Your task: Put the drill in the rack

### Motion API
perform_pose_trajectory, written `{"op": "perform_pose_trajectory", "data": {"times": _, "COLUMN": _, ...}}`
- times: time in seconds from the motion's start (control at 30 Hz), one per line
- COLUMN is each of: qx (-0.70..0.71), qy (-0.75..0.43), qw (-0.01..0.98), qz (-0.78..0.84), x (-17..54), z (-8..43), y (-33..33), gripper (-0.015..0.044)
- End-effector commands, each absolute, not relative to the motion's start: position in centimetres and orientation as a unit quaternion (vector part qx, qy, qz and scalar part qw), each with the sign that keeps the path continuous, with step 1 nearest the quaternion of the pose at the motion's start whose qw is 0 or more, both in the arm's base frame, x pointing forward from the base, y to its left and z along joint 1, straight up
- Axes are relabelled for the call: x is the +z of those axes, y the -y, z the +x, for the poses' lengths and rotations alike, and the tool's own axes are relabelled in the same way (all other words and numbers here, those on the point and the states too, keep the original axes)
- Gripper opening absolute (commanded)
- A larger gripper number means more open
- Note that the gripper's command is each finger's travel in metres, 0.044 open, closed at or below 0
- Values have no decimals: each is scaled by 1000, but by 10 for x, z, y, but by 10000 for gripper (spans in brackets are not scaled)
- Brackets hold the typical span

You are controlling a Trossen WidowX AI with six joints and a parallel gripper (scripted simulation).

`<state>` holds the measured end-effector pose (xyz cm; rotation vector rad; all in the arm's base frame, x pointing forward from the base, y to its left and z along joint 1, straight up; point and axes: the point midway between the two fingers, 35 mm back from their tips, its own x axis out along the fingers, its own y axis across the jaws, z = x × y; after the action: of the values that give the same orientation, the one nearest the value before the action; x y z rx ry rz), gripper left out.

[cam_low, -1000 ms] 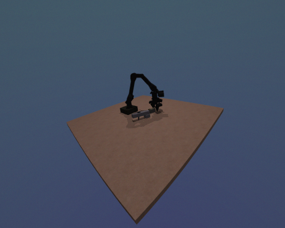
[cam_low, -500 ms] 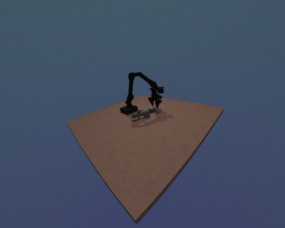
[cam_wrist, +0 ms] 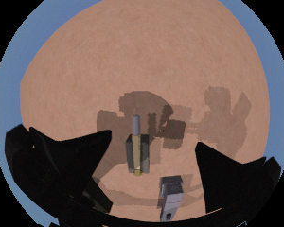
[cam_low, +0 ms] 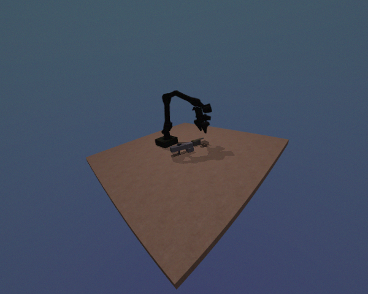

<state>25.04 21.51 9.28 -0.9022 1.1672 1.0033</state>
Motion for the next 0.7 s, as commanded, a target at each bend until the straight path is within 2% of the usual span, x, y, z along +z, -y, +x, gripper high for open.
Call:
{"op": "perform_pose_trajectory", "data": {"times": 0.0, "qx": 416, "qy": -471, "qw": 703, "qz": -334, "x": 134, "z": 276, "y": -215, "gripper": 440}}
{"op": "perform_pose_trajectory", "data": {"times": 0.37, "qx": 344, "qy": -329, "qw": 867, "qz": -146, "x": 270, "z": 326, "y": -182, "gripper": 440}}
{"op": "perform_pose_trajectory", "data": {"times": 0.67, "qx": 298, "qy": -181, "qw": 937, "qz": -26, "x": 389, "z": 320, "y": -134, "gripper": 440}}
